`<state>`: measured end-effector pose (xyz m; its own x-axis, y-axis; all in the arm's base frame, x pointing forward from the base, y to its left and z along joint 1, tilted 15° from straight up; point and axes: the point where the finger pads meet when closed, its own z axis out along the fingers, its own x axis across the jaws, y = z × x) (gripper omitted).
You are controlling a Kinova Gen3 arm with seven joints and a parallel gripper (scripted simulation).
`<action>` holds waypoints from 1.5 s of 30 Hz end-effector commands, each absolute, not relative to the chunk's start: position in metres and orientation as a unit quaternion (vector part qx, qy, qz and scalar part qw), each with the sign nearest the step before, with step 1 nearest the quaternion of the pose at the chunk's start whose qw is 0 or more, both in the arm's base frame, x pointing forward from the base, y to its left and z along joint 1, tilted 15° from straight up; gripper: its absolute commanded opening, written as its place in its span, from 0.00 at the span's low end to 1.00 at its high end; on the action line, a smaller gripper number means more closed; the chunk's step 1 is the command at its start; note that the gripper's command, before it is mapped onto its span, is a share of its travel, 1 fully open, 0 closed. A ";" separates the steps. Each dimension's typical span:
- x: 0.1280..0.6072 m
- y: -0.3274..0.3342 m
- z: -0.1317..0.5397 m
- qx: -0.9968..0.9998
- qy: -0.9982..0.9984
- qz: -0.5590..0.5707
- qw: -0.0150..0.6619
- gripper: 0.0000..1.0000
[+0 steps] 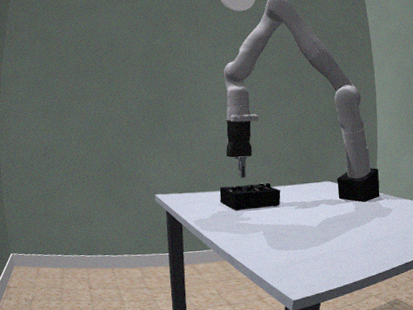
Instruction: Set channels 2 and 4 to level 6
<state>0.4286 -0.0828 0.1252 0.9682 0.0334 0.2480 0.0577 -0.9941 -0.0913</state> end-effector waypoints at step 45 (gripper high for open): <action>0.424 -0.080 0.115 -0.950 0.291 -0.078 0.087 0.00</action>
<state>0.4239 -0.0835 0.1145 0.8331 -0.5432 0.1047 -0.5149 -0.8306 -0.2123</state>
